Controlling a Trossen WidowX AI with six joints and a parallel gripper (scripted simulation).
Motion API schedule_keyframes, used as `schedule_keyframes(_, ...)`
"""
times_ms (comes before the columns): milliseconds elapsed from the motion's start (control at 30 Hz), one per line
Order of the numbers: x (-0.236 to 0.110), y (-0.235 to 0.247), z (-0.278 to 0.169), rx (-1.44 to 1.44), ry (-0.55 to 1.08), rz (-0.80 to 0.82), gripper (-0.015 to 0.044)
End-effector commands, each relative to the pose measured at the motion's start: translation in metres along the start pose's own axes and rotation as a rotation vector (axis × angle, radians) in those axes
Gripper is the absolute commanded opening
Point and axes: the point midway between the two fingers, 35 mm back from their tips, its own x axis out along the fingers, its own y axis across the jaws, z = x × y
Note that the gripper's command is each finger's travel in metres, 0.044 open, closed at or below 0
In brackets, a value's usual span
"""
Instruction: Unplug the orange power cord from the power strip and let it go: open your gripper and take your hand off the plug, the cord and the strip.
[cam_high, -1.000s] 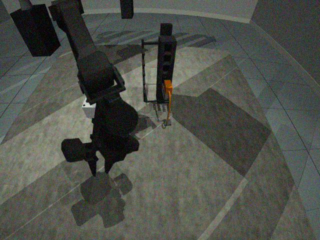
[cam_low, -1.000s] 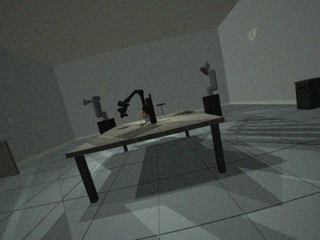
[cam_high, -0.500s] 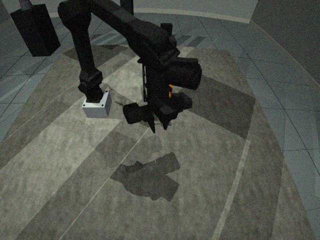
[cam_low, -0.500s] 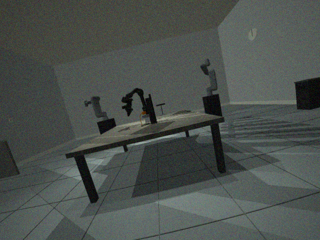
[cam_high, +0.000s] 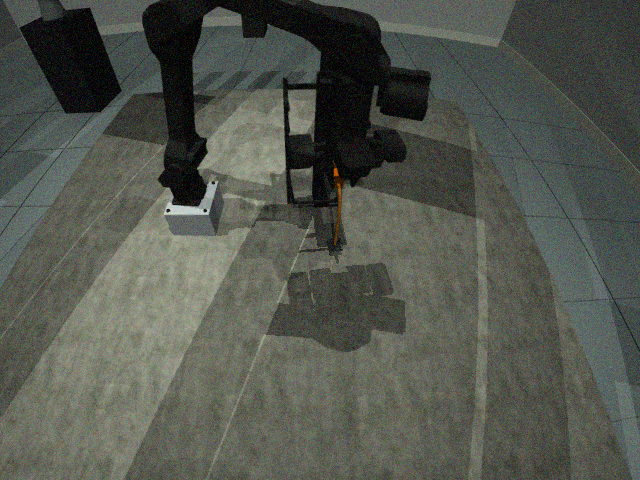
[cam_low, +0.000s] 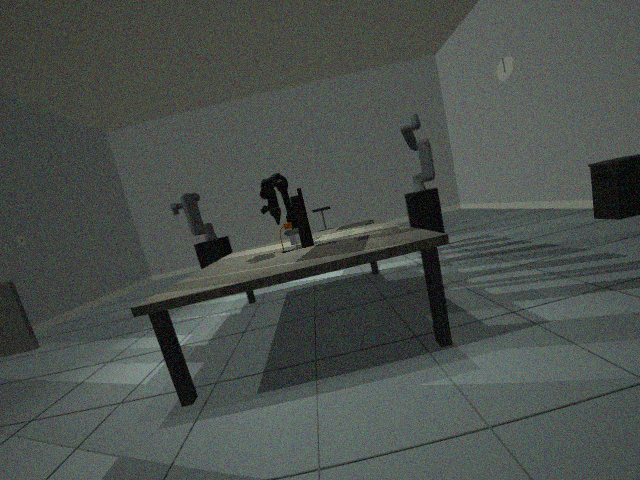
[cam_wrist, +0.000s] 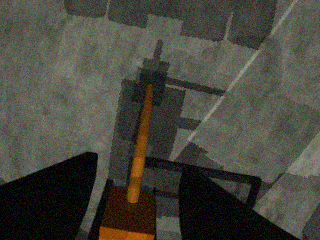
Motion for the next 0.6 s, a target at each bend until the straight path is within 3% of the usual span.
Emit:
schedule_keyframes(0, 0.001, 0.001, -0.003, 0.022, 0.015, -0.012, 0.016)
schedule_keyframes(567, 0.001, 0.002, -0.023, 0.022, 0.017, -0.012, 0.016)
